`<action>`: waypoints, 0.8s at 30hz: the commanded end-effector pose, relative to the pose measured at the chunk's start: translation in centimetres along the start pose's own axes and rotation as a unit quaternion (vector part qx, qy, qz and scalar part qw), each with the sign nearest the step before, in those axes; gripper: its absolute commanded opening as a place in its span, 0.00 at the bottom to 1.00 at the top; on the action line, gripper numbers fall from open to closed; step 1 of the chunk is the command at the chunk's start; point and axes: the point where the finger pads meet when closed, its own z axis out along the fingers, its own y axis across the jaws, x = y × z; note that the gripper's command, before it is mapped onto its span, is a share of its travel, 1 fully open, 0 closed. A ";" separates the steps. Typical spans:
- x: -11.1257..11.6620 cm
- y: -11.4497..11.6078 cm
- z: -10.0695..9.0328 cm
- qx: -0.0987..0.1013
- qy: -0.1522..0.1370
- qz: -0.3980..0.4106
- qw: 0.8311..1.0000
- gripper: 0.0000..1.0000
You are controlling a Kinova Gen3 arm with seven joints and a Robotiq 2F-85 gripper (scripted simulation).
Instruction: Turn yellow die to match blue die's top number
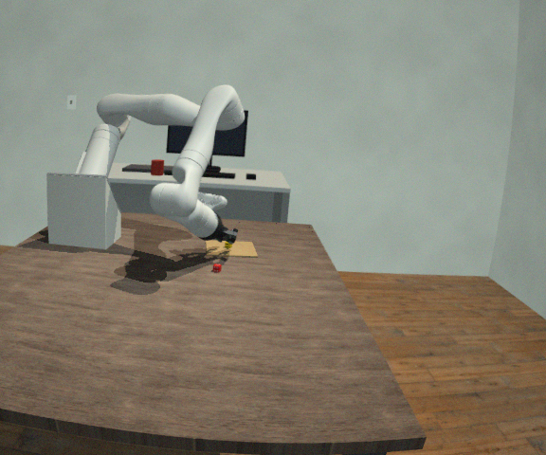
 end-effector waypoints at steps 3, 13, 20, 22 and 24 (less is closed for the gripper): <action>0.0 0.0 -1.6 0.000 0.002 0.001 1.000 0.31; 0.2 0.0 -1.9 0.000 0.002 0.001 1.000 0.31; 2.5 0.0 -3.1 0.000 0.002 0.001 1.000 0.31; 3.3 0.0 -3.5 0.000 0.002 0.001 1.000 0.31; 4.0 0.0 -3.9 0.000 0.002 0.001 1.000 0.31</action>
